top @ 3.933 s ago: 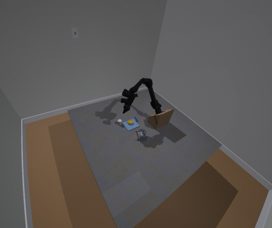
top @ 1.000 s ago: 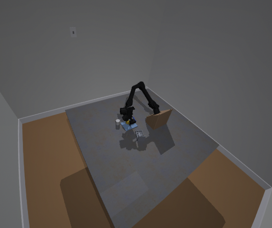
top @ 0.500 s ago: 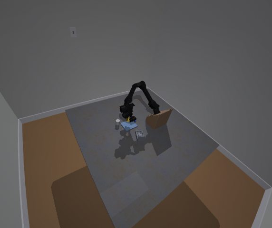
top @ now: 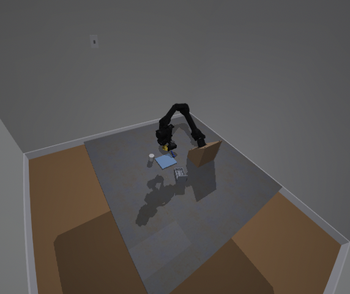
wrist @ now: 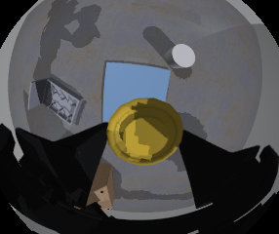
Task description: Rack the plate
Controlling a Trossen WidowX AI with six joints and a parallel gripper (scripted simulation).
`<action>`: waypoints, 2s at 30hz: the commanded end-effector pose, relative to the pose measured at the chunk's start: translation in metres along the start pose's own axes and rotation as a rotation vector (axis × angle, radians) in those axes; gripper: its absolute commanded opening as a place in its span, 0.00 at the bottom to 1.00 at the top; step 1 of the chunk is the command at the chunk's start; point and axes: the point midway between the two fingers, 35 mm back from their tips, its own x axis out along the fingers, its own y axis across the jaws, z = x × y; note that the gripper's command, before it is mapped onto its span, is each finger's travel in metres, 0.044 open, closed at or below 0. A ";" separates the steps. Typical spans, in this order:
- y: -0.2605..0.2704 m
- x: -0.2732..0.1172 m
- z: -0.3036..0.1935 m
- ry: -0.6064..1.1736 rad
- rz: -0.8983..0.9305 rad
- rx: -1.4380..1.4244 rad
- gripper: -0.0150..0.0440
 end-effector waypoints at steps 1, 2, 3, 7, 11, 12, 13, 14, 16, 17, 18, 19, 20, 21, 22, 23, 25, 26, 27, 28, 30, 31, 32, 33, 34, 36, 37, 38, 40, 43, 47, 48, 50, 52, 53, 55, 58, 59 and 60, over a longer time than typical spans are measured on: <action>0.001 -0.020 0.001 -0.008 0.001 0.005 0.25; 0.001 -0.025 0.001 -0.008 -0.001 0.005 0.25; 0.001 -0.029 0.001 -0.008 -0.002 0.006 0.25; 0.001 -0.042 -0.001 -0.008 -0.008 0.006 0.25; 0.007 -0.043 -0.003 -0.009 -0.006 0.026 0.25; 0.015 -0.043 -0.005 -0.009 -0.003 0.051 0.25; 0.024 -0.044 -0.008 -0.010 0.000 0.083 0.25; 0.033 -0.044 -0.011 -0.010 0.002 0.115 0.25; 0.050 -0.044 -0.019 -0.009 0.006 0.178 0.25; 0.058 -0.044 -0.023 -0.009 0.007 0.211 0.25; 0.066 -0.044 -0.028 -0.008 0.008 0.243 0.25; 0.074 -0.044 -0.032 -0.008 0.007 0.275 0.25; 0.082 -0.044 -0.037 -0.007 0.007 0.307 0.25; 0.089 -0.043 -0.043 -0.007 0.006 0.340 0.25; 0.096 -0.043 -0.048 -0.006 0.004 0.373 0.25; 0.102 -0.042 -0.054 -0.006 0.002 0.406 0.25; 0.110 -0.041 -0.061 -0.007 -0.001 0.448 0.25; 0.111 -0.041 -0.062 -0.007 -0.002 0.453 0.25; 0.111 -0.041 -0.062 -0.007 -0.002 0.453 0.25; 0.111 -0.041 -0.062 -0.007 -0.002 0.453 0.25; 0.112 -0.041 -0.062 -0.004 0.000 0.450 0.25; 0.112 -0.039 -0.062 0.004 0.005 0.441 0.25; 0.112 -0.037 -0.063 0.016 0.013 0.426 0.25; 0.113 -0.034 -0.063 0.031 0.023 0.408 0.25; 0.114 -0.031 -0.064 0.046 0.034 0.389 0.25; 0.115 -0.025 -0.065 0.073 0.058 0.353 0.25; 0.116 -0.022 -0.066 0.086 0.070 0.335 0.25; 0.117 -0.020 -0.066 0.099 0.083 0.317 0.25; 0.118 -0.014 -0.067 0.122 0.110 0.280 0.25; 0.121 -0.007 -0.069 0.153 0.153 0.226 0.25; 0.124 0.003 -0.071 0.187 0.215 0.155 0.25; 0.125 0.005 -0.072 0.194 0.232 0.138 0.25; 0.127 0.010 -0.073 0.206 0.265 0.103 0.25; 0.128 0.014 -0.073 0.216 0.300 0.068 0.25; 0.129 0.016 -0.074 0.219 0.318 0.051 0.25; 0.131 0.020 -0.074 0.225 0.353 0.017 0.25; 0.133 0.026 -0.075 0.229 0.408 -0.033 0.25; 0.134 0.028 -0.076 0.229 0.426 -0.050 0.25; 0.135 0.030 -0.076 0.229 0.445 -0.066 0.25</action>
